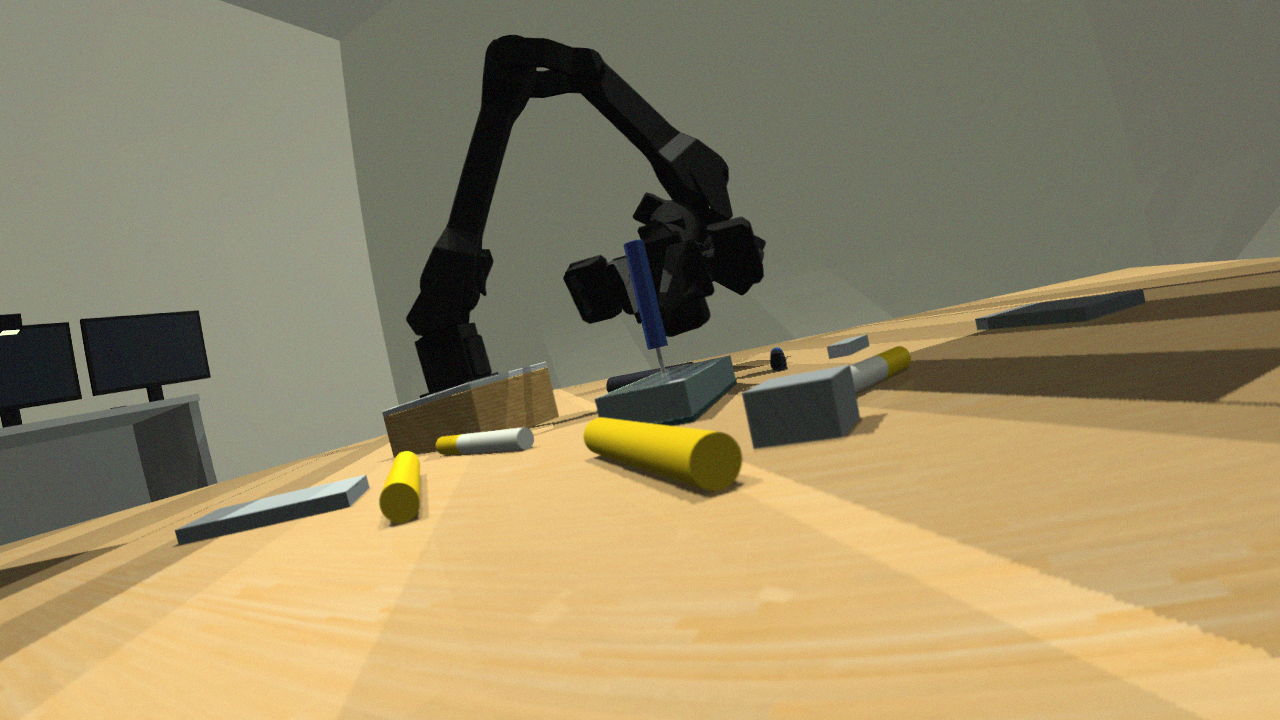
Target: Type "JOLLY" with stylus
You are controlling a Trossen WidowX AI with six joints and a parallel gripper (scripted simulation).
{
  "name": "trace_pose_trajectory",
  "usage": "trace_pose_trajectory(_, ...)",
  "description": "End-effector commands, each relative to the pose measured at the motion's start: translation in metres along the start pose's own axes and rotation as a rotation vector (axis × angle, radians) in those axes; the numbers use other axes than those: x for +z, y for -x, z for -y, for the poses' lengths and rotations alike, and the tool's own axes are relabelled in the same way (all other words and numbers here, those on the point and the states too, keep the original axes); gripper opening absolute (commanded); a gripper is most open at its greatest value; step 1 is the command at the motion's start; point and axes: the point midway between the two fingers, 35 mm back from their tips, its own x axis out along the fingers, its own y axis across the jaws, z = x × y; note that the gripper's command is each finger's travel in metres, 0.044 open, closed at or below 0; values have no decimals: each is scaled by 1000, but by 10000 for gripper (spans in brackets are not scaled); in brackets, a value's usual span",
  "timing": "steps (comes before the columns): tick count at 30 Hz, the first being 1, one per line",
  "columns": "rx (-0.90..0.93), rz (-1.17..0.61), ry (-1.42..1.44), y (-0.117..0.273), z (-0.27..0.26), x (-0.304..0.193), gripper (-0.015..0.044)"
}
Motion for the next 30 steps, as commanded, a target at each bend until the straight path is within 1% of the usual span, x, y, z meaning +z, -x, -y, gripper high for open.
trace_pose_trajectory(1, -4, -5, 5, -1, 1, 1, 81)
trace_pose_trajectory(18, -4, -5, 5, -5, 0, 8, 81)
trace_pose_trajectory(30, -4, -5, 5, 0, 1, 0, 81)
